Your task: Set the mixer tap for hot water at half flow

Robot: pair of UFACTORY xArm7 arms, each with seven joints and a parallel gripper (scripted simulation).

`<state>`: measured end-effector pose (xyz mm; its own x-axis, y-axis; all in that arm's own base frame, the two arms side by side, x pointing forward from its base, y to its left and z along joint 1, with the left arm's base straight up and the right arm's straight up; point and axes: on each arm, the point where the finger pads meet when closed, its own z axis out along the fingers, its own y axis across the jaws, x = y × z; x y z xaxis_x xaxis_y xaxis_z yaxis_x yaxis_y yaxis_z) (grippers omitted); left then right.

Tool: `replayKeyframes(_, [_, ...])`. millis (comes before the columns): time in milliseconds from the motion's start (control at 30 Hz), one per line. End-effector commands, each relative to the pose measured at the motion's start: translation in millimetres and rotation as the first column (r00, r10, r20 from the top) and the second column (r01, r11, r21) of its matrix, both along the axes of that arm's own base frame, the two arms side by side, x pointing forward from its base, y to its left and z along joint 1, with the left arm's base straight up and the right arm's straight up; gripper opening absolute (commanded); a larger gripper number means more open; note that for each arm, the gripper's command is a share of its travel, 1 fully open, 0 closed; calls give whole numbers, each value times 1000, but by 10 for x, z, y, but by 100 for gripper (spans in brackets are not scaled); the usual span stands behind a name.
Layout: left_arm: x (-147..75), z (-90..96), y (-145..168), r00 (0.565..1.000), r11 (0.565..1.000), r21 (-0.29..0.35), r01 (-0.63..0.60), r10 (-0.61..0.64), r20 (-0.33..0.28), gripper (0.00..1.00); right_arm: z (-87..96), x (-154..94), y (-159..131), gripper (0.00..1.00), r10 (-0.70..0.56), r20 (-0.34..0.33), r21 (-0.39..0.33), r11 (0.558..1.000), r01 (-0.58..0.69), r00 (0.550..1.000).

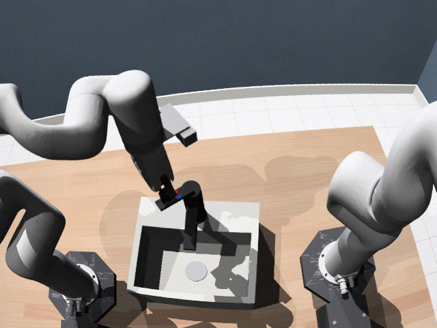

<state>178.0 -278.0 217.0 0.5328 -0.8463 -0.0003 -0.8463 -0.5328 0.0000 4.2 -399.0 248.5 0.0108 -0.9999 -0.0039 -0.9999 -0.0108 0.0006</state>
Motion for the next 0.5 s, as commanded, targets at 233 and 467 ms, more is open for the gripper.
replayKeyframes(233, [7,-102,-9,1000,1000,-3,0,0,1,64,15,1,-10,100,0,1,-4,1000,0,1000])
replayKeyframes(467, [11,-217,-9,1000,1000,-3,0,0,1,64,15,1,-10,100,0,1,-4,1000,0,1000])
